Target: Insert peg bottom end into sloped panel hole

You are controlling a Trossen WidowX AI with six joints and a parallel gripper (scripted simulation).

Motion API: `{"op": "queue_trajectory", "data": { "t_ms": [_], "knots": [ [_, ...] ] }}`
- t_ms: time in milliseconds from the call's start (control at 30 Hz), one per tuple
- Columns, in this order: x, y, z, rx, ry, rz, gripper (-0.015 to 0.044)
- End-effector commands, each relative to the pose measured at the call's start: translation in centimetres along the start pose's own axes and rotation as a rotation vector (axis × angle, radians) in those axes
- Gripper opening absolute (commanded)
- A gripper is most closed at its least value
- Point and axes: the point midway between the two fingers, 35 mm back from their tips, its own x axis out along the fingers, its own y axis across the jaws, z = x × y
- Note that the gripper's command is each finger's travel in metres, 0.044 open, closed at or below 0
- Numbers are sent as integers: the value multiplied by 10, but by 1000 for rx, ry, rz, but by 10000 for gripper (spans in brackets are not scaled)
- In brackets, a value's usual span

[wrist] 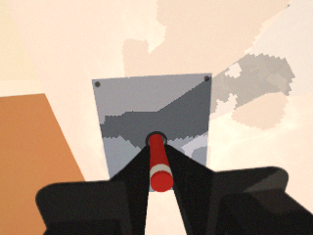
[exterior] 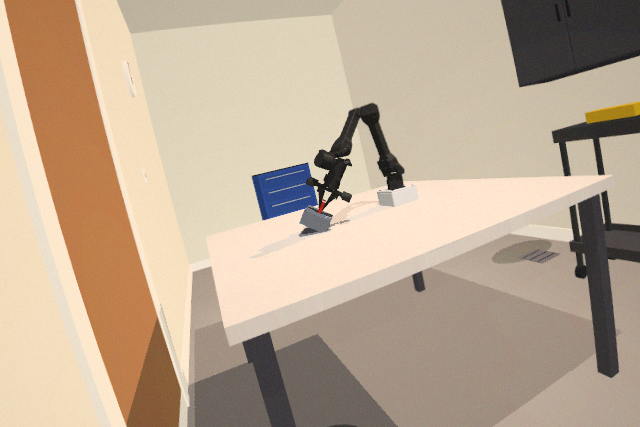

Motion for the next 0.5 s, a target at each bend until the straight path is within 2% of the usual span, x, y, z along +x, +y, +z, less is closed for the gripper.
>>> {"op": "queue_trajectory", "data": {
  "t_ms": [0, 67, 467],
  "knots": [
    [0, 0, 0, 0, 0, 0, 0],
    [0, 0, 0, 0, 0, 0, 0],
    [0, 0, 0, 0, 0, 0, 315]
  ]
}}
